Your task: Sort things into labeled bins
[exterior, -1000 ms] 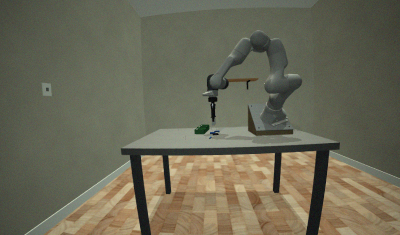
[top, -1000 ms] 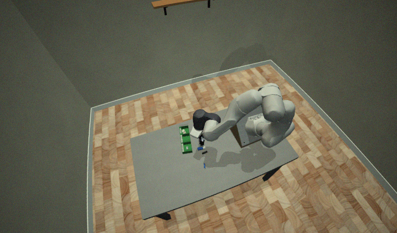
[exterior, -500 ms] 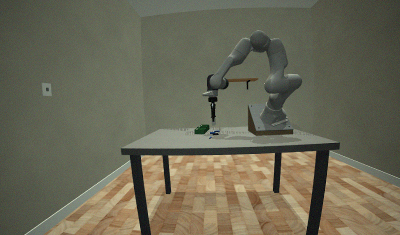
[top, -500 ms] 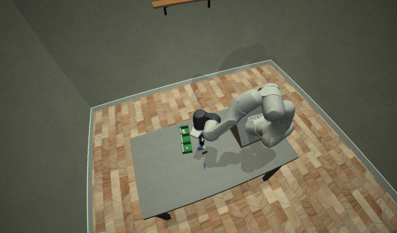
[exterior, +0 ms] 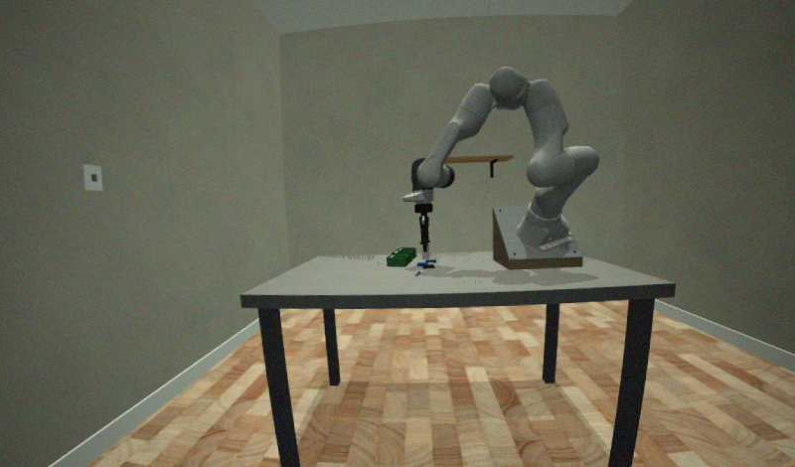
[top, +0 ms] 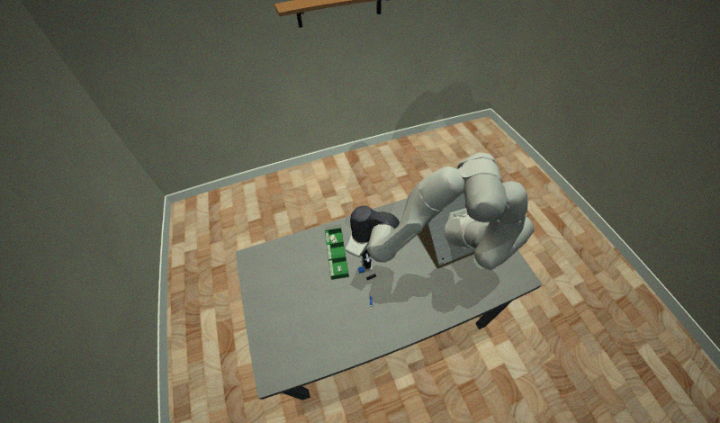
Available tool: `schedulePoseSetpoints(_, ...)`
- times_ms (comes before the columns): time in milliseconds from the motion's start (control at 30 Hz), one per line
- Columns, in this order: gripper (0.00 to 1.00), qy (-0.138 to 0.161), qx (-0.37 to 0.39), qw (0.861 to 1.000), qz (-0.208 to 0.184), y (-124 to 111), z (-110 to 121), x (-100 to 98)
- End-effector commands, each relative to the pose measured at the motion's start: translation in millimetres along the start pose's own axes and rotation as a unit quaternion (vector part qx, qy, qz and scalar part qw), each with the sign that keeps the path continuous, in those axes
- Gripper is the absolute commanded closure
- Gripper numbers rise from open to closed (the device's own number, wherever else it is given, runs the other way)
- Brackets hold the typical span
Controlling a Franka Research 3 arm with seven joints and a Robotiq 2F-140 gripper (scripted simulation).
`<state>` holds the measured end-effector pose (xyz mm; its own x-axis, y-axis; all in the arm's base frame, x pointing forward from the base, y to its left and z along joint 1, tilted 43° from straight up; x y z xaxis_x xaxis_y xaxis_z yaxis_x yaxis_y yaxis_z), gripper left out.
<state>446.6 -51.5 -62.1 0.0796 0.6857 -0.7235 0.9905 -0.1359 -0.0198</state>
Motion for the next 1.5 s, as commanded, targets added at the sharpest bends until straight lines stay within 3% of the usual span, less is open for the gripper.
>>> schedulePoseSetpoints(0,0.77,-0.005,0.002,1.000,0.007,6.1,4.2,12.7)
schedulePoseSetpoints(533,0.77,-0.005,0.002,1.000,0.007,6.9,4.8,29.7)
schedulePoseSetpoints(1233,0.77,-0.005,0.002,1.000,0.007,4.4,3.3,29.7)
schedulePoseSetpoints(1267,0.89,-0.005,0.002,1.000,0.007,4.4,3.3,29.7)
schedulePoseSetpoints(1467,0.89,-0.005,0.002,1.000,0.007,4.4,3.3,29.7)
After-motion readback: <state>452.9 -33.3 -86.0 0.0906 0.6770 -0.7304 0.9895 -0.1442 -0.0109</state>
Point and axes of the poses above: the point where the finger pads meet when closed, its own x axis out along the fingers, its own z axis across the jaws, y = z × x, the point moved 1 cm from there along -x, back along the fingers, and after that the axes turned 6 degrees about -x, right-handed, at the moved point
